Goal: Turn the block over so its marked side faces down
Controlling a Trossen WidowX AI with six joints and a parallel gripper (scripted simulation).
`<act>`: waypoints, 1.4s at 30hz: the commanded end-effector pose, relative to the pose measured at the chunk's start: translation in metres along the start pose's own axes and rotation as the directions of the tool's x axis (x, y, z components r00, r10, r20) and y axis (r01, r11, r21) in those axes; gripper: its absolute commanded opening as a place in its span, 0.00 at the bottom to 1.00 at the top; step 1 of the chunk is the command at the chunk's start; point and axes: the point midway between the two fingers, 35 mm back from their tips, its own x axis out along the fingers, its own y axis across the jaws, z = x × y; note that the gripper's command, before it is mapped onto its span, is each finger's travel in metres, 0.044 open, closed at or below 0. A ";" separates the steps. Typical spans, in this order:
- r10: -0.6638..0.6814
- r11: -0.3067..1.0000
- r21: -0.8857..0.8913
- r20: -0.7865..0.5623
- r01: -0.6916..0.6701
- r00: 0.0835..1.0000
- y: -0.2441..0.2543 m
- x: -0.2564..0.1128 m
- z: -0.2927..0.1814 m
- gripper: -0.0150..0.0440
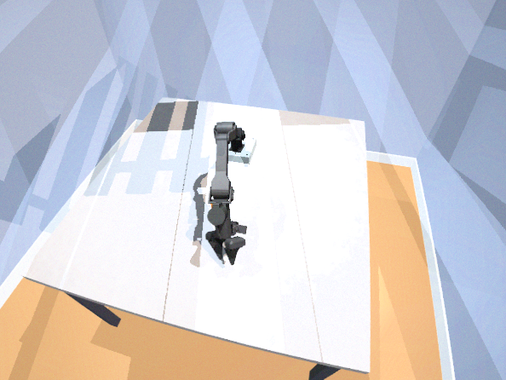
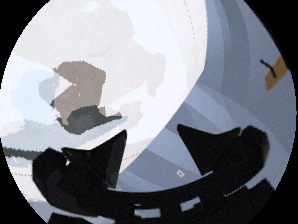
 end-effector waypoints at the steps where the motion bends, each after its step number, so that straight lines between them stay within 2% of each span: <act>1: 0.005 1.000 0.018 0.002 -0.005 1.000 0.001 -0.001 0.000 0.98; 4: 0.078 0.962 0.261 0.034 -0.084 0.996 0.019 -0.019 0.000 1.00; 7: 0.169 0.818 0.546 0.077 -0.184 0.983 0.042 -0.044 0.003 1.00; 11: 0.285 0.489 0.830 0.140 -0.269 0.948 0.072 -0.080 0.010 1.00; 14: 0.356 0.222 0.936 0.183 -0.273 0.916 0.092 -0.106 0.016 1.00; 22: 0.462 -0.228 0.959 0.258 -0.167 0.849 0.122 -0.151 0.029 1.00; 27: 0.524 -0.481 0.876 0.308 -0.022 0.794 0.140 -0.181 0.040 1.00; 31: 0.568 -0.633 0.764 0.348 0.126 0.746 0.154 -0.206 0.048 1.00; 34: 0.593 -0.698 0.681 0.372 0.224 0.714 0.162 -0.221 0.054 1.00; 42: 0.594 -0.700 0.676 0.373 0.229 0.713 0.164 -0.223 0.054 1.00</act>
